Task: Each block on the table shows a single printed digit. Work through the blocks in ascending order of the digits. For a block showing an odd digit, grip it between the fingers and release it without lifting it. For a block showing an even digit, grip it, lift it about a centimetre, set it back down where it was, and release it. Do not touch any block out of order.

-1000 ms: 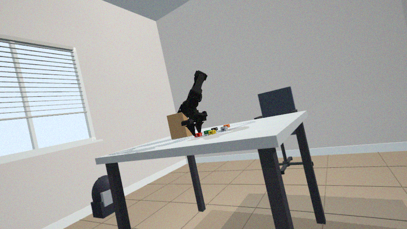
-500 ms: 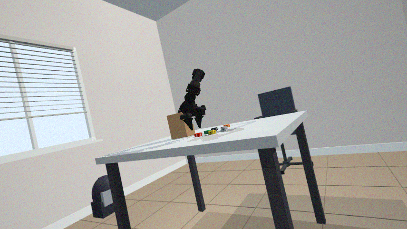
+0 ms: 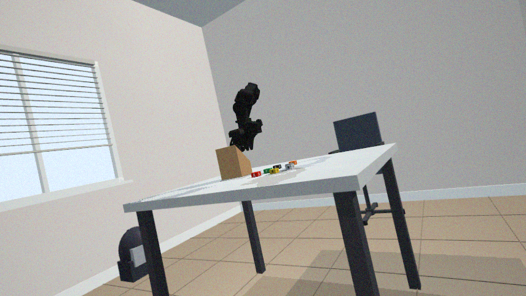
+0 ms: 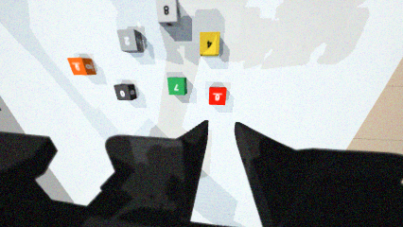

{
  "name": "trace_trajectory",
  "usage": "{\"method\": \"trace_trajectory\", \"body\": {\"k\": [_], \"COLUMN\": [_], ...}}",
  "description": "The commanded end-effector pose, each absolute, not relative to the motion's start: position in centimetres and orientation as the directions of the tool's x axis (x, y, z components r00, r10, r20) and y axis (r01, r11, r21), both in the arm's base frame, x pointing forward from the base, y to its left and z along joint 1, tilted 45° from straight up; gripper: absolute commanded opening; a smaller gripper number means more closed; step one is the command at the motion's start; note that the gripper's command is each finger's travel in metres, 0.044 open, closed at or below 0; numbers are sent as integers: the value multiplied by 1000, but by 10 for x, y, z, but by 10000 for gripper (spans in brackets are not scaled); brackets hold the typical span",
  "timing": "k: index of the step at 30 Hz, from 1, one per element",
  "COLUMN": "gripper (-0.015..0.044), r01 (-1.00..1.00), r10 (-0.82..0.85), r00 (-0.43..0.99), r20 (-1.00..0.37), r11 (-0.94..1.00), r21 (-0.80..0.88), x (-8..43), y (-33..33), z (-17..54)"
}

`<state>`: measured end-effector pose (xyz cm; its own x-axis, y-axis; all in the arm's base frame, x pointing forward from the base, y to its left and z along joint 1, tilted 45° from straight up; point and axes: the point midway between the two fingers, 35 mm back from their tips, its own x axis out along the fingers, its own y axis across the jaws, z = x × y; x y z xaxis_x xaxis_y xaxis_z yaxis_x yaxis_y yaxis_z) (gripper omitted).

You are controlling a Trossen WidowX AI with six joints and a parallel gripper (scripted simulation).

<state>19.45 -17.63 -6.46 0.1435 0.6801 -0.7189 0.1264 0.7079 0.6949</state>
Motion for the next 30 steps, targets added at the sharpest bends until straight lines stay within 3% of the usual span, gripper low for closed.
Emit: {"method": "trace_trajectory", "body": {"k": [1, 15, 25, 30], "gripper": [120, 120, 383, 400], "r01": [122, 121, 120, 120], "r10": [680, 684, 686, 686], "r00": [139, 140, 141, 141], "r20": [-720, -716, -714, -714], "r11": [709, 706, 704, 704], "r21": [694, 698, 700, 700], "x": [194, 228, 240, 240], "y": [-177, -120, -64, -63], "z": [-64, -4, -61, -63]}}
